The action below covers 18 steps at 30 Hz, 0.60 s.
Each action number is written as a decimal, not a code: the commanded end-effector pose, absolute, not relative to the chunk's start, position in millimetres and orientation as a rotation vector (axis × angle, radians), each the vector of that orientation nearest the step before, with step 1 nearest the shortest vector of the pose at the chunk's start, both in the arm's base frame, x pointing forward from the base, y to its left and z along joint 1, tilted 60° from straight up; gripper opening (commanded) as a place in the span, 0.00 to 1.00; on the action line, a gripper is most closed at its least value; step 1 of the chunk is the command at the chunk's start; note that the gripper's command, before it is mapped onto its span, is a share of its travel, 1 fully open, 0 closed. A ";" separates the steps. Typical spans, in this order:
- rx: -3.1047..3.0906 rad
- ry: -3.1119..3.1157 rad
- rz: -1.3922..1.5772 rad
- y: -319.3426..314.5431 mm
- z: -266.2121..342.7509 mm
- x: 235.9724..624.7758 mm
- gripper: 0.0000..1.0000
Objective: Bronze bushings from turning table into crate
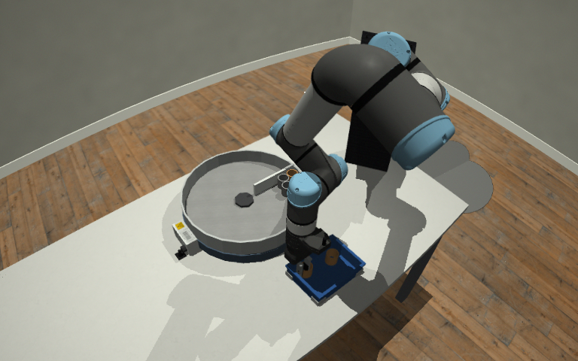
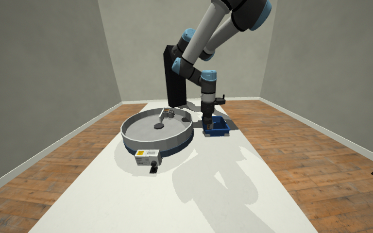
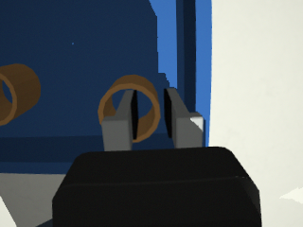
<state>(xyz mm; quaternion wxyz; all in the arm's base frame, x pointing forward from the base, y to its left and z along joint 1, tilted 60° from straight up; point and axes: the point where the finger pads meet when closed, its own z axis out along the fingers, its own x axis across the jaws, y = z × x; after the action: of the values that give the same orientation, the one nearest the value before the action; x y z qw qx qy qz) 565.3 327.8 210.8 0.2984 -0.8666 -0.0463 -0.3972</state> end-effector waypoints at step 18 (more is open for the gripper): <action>-2.302 -0.123 -1.056 324.5 214.1 561.4 0.47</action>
<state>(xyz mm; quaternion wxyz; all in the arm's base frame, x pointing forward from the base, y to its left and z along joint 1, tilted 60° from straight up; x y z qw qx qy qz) 561.9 325.0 213.2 0.2984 -0.8666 -0.0463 -0.3972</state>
